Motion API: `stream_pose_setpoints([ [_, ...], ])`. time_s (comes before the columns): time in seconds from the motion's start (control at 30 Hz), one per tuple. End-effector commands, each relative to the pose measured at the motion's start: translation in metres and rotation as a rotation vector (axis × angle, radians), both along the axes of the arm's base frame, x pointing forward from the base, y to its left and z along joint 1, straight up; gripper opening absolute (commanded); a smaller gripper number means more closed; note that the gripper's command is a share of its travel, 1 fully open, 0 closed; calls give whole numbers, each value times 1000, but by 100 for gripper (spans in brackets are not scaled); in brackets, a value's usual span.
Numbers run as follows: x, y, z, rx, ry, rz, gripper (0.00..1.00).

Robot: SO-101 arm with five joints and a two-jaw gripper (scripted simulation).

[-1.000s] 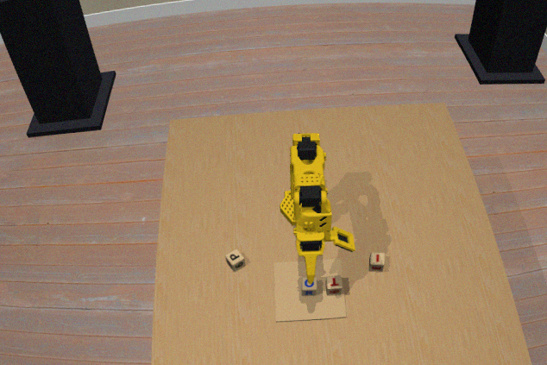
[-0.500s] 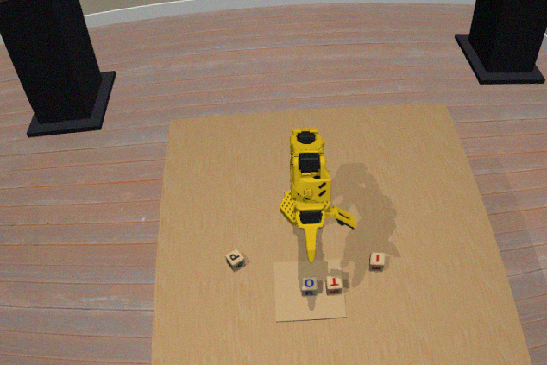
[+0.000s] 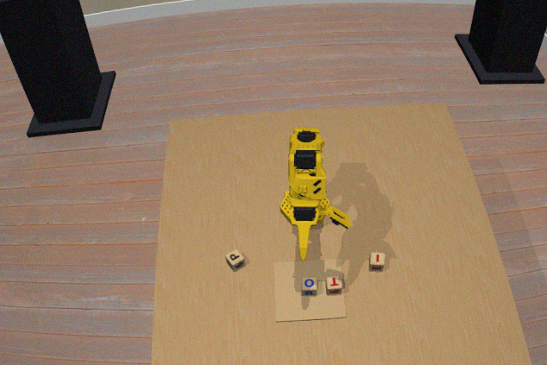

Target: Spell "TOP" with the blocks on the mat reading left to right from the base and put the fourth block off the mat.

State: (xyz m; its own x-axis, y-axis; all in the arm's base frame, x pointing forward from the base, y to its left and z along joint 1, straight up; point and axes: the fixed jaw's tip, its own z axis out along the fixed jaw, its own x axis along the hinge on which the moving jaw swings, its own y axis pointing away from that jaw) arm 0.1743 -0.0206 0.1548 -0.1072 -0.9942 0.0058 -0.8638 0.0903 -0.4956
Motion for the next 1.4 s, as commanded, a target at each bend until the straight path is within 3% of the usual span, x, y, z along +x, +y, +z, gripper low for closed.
stream_pose_setpoints([
  [0.0,2,-13,11,-5,-79,-82,35],
  [0.13,0,-23,10,-4,-79,-141,35],
  [0.3,-8,-51,6,-2,-81,-319,35],
  [0.63,-41,-104,-4,1,-88,-695,35],
  [1.0,-63,-125,-8,1,-94,-877,35],
  [1.37,-66,-127,-9,3,-90,-895,35],
])
